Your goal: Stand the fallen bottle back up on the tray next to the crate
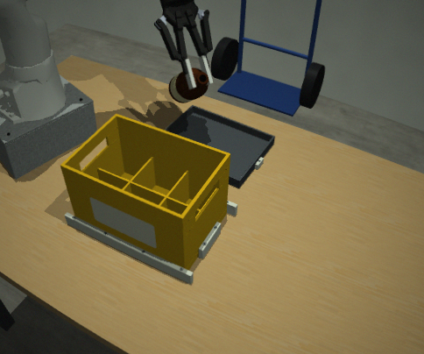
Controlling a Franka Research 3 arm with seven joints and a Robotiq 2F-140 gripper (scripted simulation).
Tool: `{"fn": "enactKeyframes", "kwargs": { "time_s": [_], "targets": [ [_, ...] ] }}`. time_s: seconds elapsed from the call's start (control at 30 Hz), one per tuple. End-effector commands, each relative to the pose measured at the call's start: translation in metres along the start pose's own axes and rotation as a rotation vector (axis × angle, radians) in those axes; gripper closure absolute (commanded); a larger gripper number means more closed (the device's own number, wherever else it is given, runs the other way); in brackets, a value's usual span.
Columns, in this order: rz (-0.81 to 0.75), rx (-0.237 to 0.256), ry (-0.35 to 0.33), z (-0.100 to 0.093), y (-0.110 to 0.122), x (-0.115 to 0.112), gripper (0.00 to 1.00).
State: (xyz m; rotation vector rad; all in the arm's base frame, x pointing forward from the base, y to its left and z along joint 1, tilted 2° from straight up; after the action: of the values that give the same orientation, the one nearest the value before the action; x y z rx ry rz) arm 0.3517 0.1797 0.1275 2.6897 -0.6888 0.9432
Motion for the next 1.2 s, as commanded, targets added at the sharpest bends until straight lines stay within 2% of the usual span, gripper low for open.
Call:
{"fn": "enactKeyframes", "kwargs": {
  "time_s": [0.0, 0.7, 1.17],
  "targets": [
    [0.006, 0.003, 0.003, -0.0005, -0.0006, 0.0017, 1.0],
    [0.004, -0.006, 0.028, 0.0003, 0.0005, 0.0001, 1.0],
    [0.004, -0.021, 0.12, 0.0007, 0.0011, -0.0038, 1.0]
  ]
}}
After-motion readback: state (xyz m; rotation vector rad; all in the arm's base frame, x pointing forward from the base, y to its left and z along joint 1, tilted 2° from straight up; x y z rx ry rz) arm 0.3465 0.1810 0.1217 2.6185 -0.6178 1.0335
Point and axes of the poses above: the point where the finger pads meet when closed, its own z axis out along the fingers, its own y axis across the jaws, x = y × z, the point moved 2 cm from there along -z, back along the fingers, and after that the axes turned 6 degrees about -z, right-handed, at the moved point
